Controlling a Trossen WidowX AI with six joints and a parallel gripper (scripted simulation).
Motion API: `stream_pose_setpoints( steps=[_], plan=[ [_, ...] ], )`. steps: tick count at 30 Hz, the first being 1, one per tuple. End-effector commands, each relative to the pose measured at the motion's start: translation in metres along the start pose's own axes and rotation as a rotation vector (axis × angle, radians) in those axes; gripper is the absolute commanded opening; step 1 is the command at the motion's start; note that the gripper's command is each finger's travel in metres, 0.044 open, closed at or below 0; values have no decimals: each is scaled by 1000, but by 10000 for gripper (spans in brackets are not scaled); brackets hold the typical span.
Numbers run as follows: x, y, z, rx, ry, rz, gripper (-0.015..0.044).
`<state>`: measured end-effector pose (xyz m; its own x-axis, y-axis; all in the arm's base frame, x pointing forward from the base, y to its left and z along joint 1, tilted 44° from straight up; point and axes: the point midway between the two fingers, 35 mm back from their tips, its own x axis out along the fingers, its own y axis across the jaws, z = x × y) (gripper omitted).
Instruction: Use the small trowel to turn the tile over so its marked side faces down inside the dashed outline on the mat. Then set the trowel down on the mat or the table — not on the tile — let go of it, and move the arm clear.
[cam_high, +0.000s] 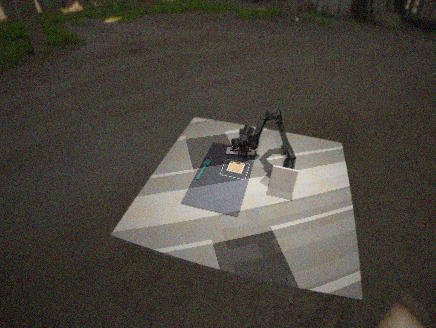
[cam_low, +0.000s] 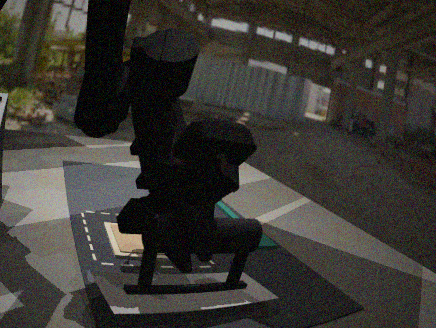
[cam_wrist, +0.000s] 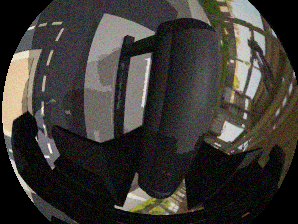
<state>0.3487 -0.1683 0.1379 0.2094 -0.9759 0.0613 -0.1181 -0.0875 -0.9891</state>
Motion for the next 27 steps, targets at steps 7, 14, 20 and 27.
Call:
stream_pose_setpoints(
  steps=[7, 14, 20, 27],
  plan=[
    [10, 9, 3, 15, -13, -4, 0],
    [15, 14, 3, 15, -13, -3, 26],
    [15, 14, 3, 15, -13, -3, 184],
    [15, 14, 3, 15, -13, -3, 300]
  ],
)
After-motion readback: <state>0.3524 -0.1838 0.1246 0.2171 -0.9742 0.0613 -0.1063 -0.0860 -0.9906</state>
